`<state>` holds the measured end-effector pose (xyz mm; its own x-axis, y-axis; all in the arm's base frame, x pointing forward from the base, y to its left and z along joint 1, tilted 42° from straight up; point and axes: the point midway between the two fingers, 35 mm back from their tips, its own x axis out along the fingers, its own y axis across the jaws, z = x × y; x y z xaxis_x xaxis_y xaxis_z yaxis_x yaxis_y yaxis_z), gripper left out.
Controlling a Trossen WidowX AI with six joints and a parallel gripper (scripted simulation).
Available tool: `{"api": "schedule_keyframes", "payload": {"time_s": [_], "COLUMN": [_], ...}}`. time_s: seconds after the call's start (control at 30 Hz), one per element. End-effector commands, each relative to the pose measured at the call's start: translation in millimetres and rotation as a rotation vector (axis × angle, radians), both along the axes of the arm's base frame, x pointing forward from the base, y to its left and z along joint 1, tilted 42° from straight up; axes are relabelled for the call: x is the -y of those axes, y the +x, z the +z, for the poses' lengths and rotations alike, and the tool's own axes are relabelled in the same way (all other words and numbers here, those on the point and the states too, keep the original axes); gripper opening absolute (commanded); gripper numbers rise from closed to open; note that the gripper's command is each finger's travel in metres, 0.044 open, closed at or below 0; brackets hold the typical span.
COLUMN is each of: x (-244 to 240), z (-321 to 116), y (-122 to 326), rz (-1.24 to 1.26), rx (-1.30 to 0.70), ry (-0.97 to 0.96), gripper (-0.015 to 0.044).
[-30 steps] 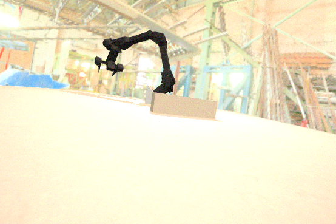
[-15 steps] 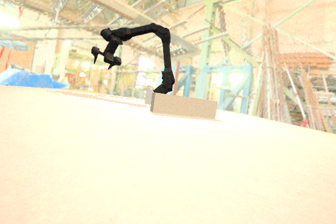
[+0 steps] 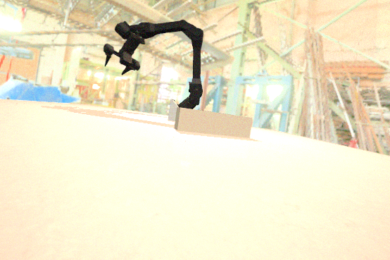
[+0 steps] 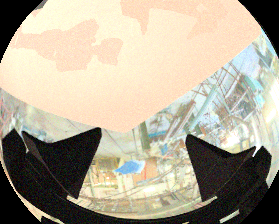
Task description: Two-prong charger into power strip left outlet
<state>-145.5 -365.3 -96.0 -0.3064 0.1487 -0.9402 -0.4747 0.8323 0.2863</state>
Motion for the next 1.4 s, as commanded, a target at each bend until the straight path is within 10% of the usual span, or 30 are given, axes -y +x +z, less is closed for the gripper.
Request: {"api": "schedule_keyframes", "payload": {"time_s": [0.0,1.37], "x": [2,-60], "z": [8,86], "y": [29,255], "rz": [0.019,0.186], "rx": [0.041,0.362], "ry": [-0.008,0.027], "gripper": [0.0440,0.0440]}}
